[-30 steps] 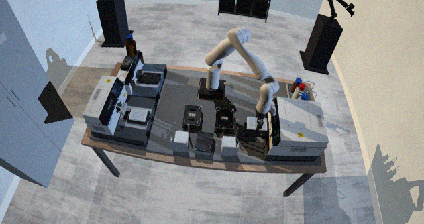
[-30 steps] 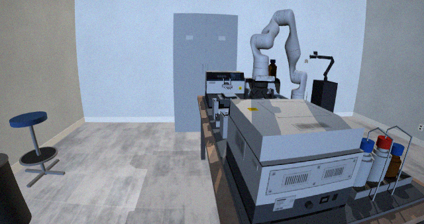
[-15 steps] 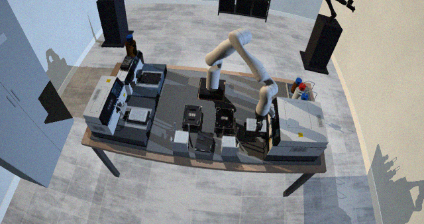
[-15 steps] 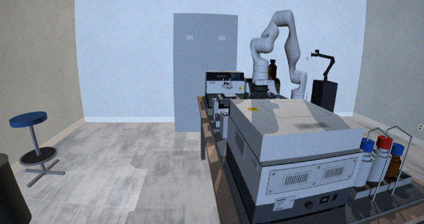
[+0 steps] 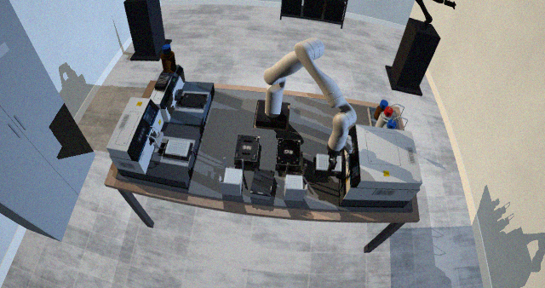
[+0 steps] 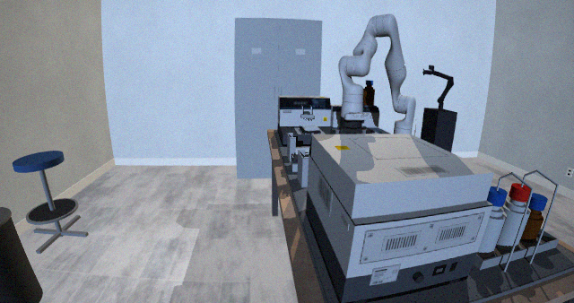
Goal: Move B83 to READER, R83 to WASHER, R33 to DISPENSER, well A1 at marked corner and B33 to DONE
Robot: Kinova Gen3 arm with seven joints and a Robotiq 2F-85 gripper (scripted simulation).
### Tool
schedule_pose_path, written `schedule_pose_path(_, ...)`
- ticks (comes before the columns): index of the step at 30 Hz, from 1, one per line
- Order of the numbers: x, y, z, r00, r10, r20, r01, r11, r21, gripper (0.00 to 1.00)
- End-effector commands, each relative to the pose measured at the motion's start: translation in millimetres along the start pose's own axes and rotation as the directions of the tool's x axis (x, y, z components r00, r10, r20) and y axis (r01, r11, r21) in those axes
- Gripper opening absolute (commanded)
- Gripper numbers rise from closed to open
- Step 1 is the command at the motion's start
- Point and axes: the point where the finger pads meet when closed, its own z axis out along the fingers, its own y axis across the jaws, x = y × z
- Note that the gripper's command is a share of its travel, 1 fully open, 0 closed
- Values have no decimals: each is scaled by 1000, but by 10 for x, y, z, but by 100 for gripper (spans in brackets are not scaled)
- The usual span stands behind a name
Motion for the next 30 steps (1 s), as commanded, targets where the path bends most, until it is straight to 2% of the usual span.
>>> schedule_pose_path(1, 3, 4, -8, 1000, 0, -1, 0, 1000, -2, 94)
schedule_pose_path(17, 3, 4, 3, 1000, 0, -1, 0, 1000, -2, 94)
schedule_pose_path(30, 3, 4, 171, 1000, 0, -1, 0, 1000, -2, 94)
